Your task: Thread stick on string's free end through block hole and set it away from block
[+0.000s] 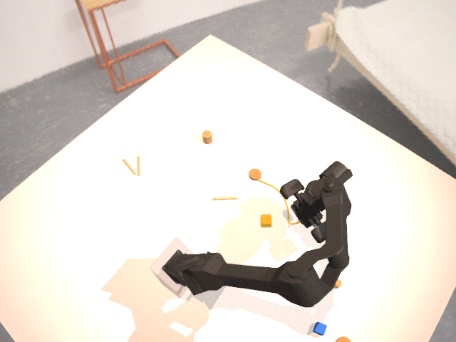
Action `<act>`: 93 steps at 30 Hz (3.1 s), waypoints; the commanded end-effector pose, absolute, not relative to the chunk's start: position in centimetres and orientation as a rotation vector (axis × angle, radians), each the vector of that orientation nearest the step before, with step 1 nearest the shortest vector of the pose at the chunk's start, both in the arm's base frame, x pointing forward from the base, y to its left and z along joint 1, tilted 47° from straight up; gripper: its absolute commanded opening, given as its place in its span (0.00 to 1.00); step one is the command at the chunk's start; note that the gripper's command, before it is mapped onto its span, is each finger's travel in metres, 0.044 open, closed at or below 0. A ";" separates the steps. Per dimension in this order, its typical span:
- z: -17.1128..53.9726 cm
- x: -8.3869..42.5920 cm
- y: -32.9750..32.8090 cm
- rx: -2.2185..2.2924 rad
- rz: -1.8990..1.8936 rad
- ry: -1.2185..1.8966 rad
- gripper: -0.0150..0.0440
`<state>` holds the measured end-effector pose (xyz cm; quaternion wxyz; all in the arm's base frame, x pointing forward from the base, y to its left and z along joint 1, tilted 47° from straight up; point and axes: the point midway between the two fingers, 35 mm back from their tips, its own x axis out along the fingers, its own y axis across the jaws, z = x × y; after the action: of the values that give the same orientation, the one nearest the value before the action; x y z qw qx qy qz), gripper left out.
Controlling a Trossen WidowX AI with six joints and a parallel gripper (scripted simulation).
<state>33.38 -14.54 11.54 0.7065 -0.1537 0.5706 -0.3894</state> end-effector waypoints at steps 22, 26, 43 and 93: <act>10.9 35.7 -13.9 -1.044 -0.251 1.605 0.25; 10.8 36.0 -13.8 -1.154 -0.136 1.642 0.25; 10.4 37.5 -13.4 -1.607 0.397 1.737 0.25; 10.8 41.4 -13.7 -2.215 1.369 1.625 0.25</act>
<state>41.10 -13.48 10.70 0.0386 -0.7222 0.5294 0.4435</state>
